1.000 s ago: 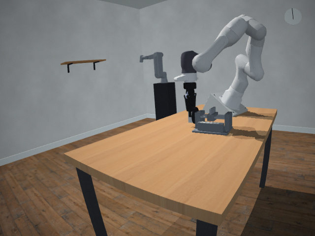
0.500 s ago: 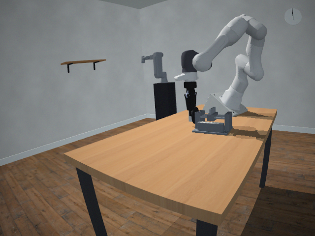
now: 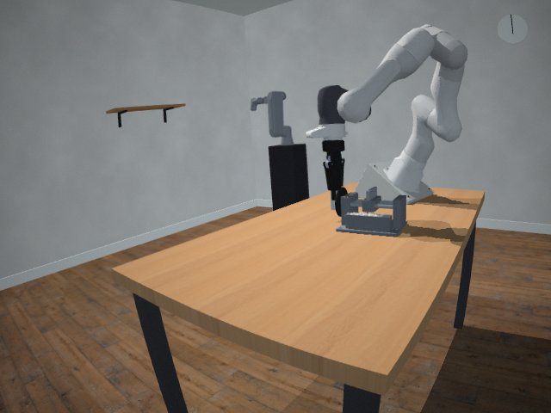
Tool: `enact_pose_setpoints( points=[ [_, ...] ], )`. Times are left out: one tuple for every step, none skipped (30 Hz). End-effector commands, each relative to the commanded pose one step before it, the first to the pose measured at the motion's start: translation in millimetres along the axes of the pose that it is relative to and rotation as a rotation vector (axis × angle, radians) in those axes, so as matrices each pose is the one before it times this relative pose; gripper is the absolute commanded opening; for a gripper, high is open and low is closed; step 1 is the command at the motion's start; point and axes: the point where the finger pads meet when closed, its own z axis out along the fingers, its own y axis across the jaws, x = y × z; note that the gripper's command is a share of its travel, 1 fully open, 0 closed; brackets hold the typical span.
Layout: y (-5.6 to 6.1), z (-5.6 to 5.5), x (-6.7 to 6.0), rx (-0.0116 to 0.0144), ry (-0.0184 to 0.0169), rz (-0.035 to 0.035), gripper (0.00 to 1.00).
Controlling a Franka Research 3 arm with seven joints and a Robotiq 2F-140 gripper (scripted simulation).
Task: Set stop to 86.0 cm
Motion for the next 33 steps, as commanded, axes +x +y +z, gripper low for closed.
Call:
enact_pose_setpoints(
  points=[
    [3.01,-5.33,-0.23,-0.001,-0.00315,-0.00297,0.04],
    [0.0,0.0,0.0,0.0,0.0,0.0,0.04],
    [0.0,0.0,0.0,0.0,0.0,0.0,0.04],
    [0.25,-1.11,0.0,0.0,0.0,-0.00001,0.04],
    [0.26,-1.14,0.0,0.0,0.0,0.0,0.04],
    [0.27,-1.16,0.0,0.0,0.0,0.0,0.04],
    [0.28,-1.18,0.0,0.0,0.0,0.0,0.04],
    [0.29,-1.21,0.0,-0.00001,0.0,0.00001,0.04],
    [0.07,-1.4,0.0,0.00001,0.0,-0.00001,0.04],
    [0.07,-1.43,0.0,0.0,0.0,0.0,0.04],
    [0.08,-1.46,0.0,0.0,0.0,0.0,0.04],
    [0.09,-1.49,0.0,-0.00001,0.0,0.00001,0.04],
    [-0.14,-1.65,0.0,0.00001,-0.00001,-0.00001,0.04],
    [-0.22,-1.73,0.0,0.00001,-0.00001,-0.00001,0.04],
    [-0.21,-1.76,0.0,-0.00001,0.00001,0.00001,0.04],
    [-0.31,-1.87,0.0,-0.00001,0.00001,0.00001,0.04],
    [-0.67,-2.16,0.0,0.00002,-0.00001,-0.00001,0.04],
    [-0.66,-2.2,0.0,-0.00001,0.00001,0.00001,0.04],
    [0.0,0.0,0.0,0.0,0.0,0.0,0.04],
    [0.0,0.0,0.0,0.0,0.0,0.0,0.04],
    [-0.88,-2.16,0.0,0.0,0.0,0.0,0.04],
    [-1.09,-2.13,0.0,0.00001,-0.00001,-0.00001,0.04],
    [-1.08,-2.17,0.0,-0.00002,0.00002,0.00001,0.04],
    [-1.16,-1.56,0.0,0.00002,-0.00002,-0.00001,0.04],
    [-1.17,-1.55,0.0,0.0,0.0,0.0,0.04],
    [-1.17,-1.58,0.0,-0.00002,0.00002,0.00001,0.04],
    [-1.22,-1.25,0.0,0.00001,-0.00001,0.0,0.04],
    [-1.25,-1.16,0.0,0.00001,-0.00001,0.0,0.04],
    [-1.26,-1.18,0.0,0.0,0.0,0.0,0.04],
    [-1.27,-1.14,0.0,-0.00001,0.00001,0.00001,0.04],
    [-1.32,-0.86,0.0,0.00001,-0.00001,0.0,0.04],
    [-1.34,-0.87,0.0,0.0,0.0,0.0,0.04],
    [-1.35,-0.88,0.0,-0.00001,0.0,0.0,0.04]
  ],
)
